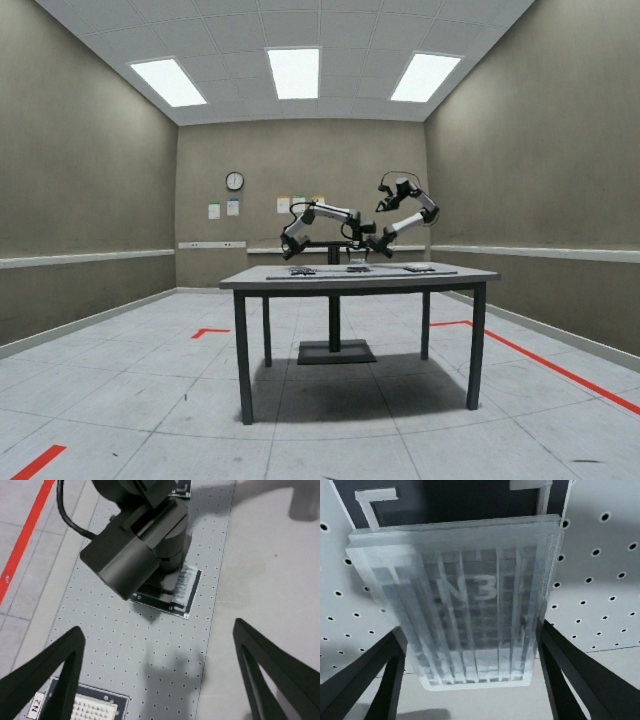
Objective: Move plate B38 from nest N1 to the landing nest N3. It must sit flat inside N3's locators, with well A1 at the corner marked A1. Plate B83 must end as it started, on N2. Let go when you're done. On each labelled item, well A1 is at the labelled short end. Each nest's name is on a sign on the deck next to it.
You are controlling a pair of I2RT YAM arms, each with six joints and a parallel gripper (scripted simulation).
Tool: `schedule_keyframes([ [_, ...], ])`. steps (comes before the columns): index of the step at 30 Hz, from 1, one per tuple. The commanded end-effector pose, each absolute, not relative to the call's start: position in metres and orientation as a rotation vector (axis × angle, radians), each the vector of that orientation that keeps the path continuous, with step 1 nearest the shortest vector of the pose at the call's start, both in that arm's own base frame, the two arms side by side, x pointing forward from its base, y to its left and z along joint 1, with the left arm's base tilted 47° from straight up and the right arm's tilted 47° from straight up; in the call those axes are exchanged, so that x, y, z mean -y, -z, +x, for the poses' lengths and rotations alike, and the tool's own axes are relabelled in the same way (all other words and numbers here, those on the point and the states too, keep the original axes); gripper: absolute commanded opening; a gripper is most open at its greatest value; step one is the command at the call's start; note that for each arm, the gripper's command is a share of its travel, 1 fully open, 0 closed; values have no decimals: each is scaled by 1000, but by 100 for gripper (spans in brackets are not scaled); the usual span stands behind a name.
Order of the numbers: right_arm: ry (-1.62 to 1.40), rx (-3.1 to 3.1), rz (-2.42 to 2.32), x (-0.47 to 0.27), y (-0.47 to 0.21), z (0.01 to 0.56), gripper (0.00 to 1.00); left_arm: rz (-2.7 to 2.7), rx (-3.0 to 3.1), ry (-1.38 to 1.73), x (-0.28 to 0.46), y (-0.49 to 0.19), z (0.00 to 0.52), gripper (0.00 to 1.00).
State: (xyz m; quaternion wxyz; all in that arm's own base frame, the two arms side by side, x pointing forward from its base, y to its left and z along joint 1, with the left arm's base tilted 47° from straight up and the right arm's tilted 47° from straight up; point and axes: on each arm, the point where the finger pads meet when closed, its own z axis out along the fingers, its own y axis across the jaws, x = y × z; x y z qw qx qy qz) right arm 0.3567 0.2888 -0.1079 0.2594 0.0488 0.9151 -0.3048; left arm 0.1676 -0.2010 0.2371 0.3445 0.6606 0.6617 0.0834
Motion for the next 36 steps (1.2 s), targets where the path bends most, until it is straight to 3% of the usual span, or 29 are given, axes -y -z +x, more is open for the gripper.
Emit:
schedule_keyframes([
  [1,810,-2468,114,-296,109,355,81,1721,-1717,-208,202,-238,167,100],
  [36,791,-2460,143,-277,119,381,81,1721,-1717,-208,202,-238,167,100],
])
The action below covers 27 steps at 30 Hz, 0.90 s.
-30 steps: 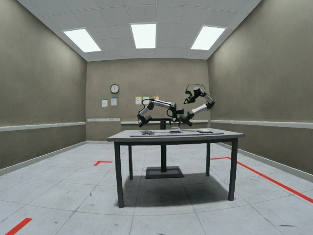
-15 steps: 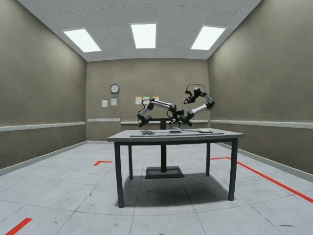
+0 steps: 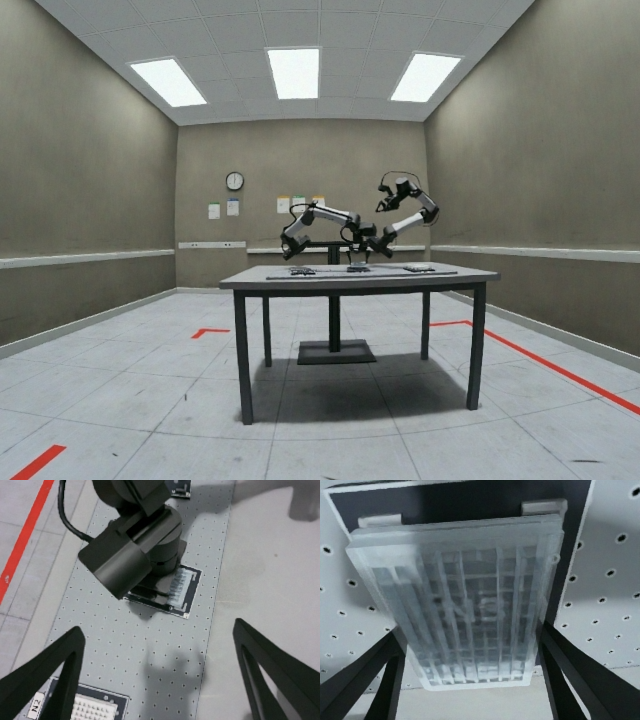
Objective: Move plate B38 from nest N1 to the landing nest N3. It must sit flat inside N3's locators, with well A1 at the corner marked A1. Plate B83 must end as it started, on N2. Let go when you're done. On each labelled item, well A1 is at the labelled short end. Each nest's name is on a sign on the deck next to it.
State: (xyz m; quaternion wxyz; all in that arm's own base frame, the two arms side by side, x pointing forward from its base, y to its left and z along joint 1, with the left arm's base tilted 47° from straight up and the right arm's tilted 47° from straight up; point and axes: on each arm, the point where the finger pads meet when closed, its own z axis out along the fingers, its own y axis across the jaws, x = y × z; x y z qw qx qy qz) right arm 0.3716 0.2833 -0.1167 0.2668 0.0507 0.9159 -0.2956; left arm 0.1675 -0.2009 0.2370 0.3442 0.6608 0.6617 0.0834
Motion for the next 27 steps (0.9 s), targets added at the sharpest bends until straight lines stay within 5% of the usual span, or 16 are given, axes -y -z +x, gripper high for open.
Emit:
schedule_keyframes([
  [1,819,-2467,129,-271,132,378,81,1721,-1717,-208,202,-238,167,100],
  [27,828,-2487,120,-277,134,371,81,1721,-1717,-208,202,-238,167,100],
])
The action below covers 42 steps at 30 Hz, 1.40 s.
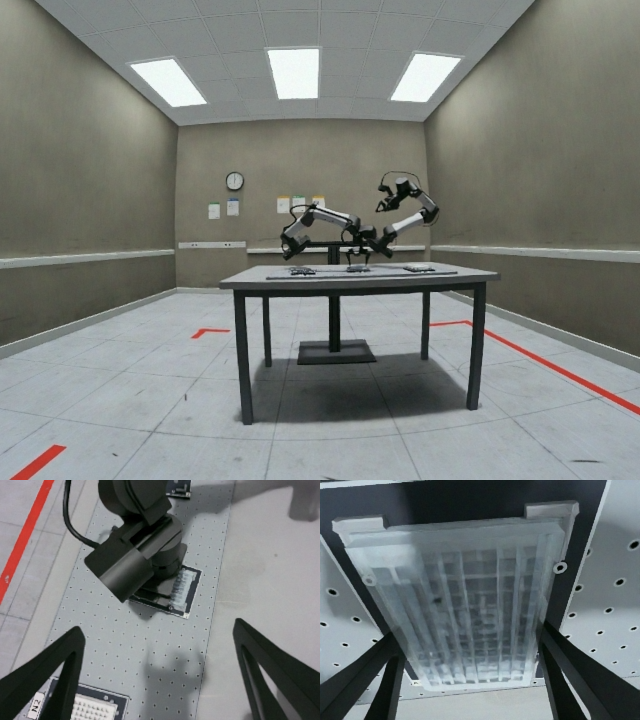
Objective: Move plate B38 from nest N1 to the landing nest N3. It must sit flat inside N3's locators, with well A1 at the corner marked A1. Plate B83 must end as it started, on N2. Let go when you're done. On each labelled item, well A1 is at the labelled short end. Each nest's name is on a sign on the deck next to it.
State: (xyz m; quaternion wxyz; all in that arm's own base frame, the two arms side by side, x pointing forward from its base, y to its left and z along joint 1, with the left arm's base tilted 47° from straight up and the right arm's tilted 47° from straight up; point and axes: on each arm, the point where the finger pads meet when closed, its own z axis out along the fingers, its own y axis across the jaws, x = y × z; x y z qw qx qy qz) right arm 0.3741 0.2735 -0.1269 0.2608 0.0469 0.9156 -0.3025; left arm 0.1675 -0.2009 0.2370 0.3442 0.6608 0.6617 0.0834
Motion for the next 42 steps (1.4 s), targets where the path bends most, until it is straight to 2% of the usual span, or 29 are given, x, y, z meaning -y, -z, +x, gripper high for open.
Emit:
schedule_keyframes([
  [1,828,-2485,115,-280,132,369,81,1721,-1717,-208,202,-238,167,100],
  [8,820,-2477,111,-281,132,372,81,1721,-1717,-208,202,-238,167,100],
  [10,819,-2477,111,-281,132,372,100,1721,-1717,-208,202,-238,167,100],
  [13,749,-2470,114,-303,104,367,100,1721,-1717,-208,202,-238,167,100],
  [24,755,-2479,107,-308,99,357,100,1721,-1717,-208,202,-238,167,100],
  [27,816,-2489,81,-301,122,350,100,1721,-1717,-208,202,-238,167,100],
  [35,829,-2490,77,-320,103,332,100,1721,-1717,-208,202,-238,167,100],
  [42,713,-2434,-1,-342,81,347,100,1721,-1717,-208,202,-238,167,100],
])
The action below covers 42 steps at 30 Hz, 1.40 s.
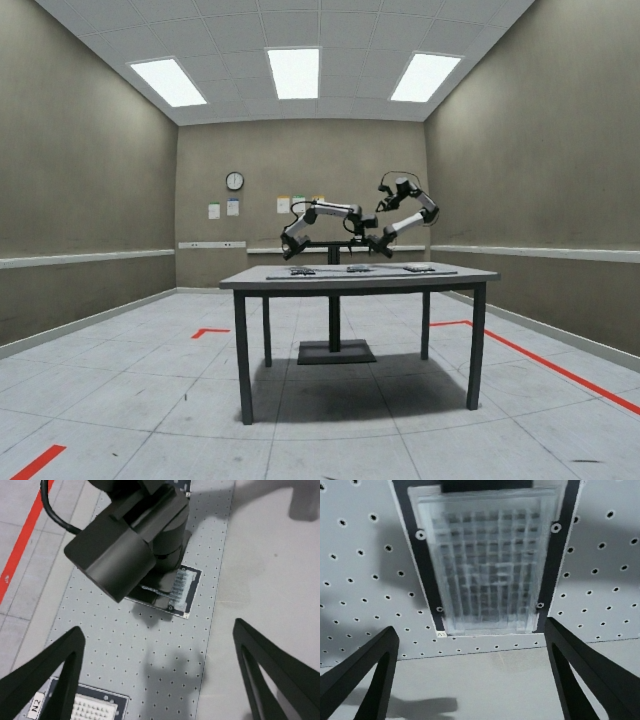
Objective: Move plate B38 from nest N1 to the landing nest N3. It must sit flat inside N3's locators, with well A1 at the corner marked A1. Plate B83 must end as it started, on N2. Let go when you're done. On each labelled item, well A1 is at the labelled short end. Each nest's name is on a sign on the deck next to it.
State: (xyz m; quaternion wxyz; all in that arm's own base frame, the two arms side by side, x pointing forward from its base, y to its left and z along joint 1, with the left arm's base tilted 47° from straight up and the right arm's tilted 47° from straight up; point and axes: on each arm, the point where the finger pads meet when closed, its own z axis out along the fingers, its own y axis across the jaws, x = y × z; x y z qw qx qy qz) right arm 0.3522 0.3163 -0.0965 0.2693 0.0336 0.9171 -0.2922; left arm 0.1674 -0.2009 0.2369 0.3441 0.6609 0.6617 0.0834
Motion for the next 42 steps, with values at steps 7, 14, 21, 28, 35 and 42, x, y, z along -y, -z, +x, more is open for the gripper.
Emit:
schedule_keyframes([
  [7,685,-2379,-182,-347,80,350,100,1721,-1717,-208,202,-238,167,100],
  [14,708,-2329,-390,-340,84,347,100,1721,-1717,-208,202,-238,167,100],
  [21,713,-2280,-588,-330,85,339,100,1721,-1717,-208,202,-238,167,100],
  [28,671,-2198,-777,-331,80,332,100,1721,-1717,-208,202,-238,167,100],
  [35,626,-2070,-998,-328,72,329,100,1721,-1717,-208,202,-238,167,100],
  [42,612,-1968,-1122,-314,64,337,100,1721,-1717,-208,202,-238,167,100],
])
